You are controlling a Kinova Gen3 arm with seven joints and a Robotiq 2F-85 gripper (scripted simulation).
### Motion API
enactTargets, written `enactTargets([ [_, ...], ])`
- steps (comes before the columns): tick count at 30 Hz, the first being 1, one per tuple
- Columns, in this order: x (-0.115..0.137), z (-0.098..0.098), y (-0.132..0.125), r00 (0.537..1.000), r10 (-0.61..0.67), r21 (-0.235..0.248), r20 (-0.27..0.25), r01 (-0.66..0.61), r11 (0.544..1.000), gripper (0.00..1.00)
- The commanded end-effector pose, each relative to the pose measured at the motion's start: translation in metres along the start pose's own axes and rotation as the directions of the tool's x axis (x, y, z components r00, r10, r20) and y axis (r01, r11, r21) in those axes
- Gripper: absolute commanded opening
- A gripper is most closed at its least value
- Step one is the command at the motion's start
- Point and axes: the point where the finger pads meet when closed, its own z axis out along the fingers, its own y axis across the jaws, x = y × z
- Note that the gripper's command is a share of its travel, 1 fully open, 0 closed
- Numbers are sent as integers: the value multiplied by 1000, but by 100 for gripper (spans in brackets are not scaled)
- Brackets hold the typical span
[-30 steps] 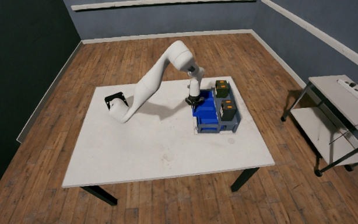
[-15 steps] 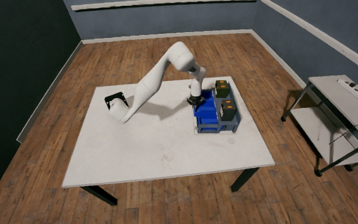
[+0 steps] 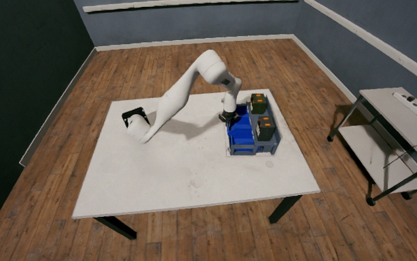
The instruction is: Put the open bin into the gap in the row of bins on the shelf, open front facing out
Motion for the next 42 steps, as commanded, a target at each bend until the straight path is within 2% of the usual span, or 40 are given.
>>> enactTargets([
  [1,1,-2,1,1000,0,-3,-3,0,1000,10],
  [42,3,-4,19,1000,0,-3,-3,0,1000,10],
])
